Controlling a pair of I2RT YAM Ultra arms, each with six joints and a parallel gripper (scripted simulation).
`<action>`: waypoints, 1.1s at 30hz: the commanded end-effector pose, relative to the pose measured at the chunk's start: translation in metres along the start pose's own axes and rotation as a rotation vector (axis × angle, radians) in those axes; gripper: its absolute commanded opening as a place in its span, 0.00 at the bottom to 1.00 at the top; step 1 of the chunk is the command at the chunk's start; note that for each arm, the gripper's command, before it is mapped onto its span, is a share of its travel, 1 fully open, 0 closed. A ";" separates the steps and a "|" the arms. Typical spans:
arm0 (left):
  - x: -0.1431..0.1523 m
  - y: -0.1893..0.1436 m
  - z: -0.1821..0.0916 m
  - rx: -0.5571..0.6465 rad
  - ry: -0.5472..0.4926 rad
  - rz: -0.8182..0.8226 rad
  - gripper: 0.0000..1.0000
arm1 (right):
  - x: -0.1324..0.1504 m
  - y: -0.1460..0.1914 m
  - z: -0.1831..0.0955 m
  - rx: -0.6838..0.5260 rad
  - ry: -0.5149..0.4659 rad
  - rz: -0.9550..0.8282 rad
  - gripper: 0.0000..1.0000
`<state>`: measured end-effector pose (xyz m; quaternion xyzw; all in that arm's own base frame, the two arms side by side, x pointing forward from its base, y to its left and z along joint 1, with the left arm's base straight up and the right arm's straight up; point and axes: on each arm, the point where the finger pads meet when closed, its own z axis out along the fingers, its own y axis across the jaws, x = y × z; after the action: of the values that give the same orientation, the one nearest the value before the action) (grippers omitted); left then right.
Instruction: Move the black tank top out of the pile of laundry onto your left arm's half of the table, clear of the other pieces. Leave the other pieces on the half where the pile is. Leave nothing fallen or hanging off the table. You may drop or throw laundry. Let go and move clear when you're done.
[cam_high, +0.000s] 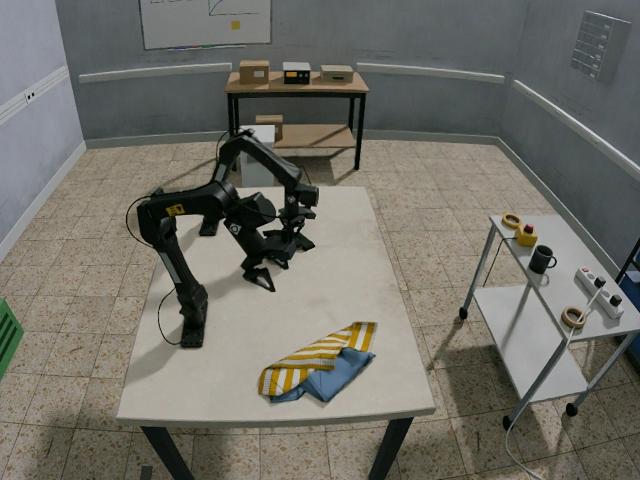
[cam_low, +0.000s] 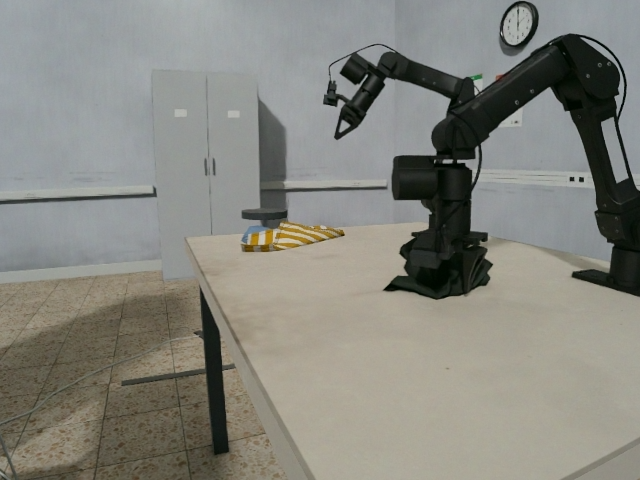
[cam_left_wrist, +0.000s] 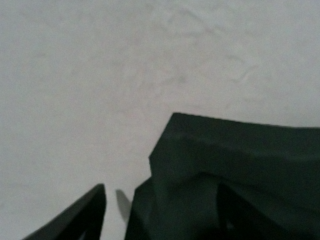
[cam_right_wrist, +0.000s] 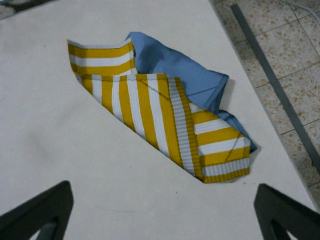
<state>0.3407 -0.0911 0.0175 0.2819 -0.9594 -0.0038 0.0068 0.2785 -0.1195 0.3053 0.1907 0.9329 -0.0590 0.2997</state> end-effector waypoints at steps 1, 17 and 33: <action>0.000 -0.002 0.015 -0.016 -0.001 0.000 0.60 | -0.016 0.000 -0.021 -0.003 -0.093 -0.004 0.92; 0.001 0.000 0.025 -0.024 0.004 -0.004 0.60 | -0.016 0.000 -0.021 -0.003 -0.093 -0.004 0.92; 0.012 0.011 0.034 -0.065 0.058 0.000 0.60 | -0.016 0.000 -0.021 -0.003 -0.093 -0.004 0.92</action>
<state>0.3420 -0.0917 0.0118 0.2824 -0.9593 -0.0017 0.0036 0.2785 -0.1195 0.3053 0.1907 0.9329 -0.0590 0.2997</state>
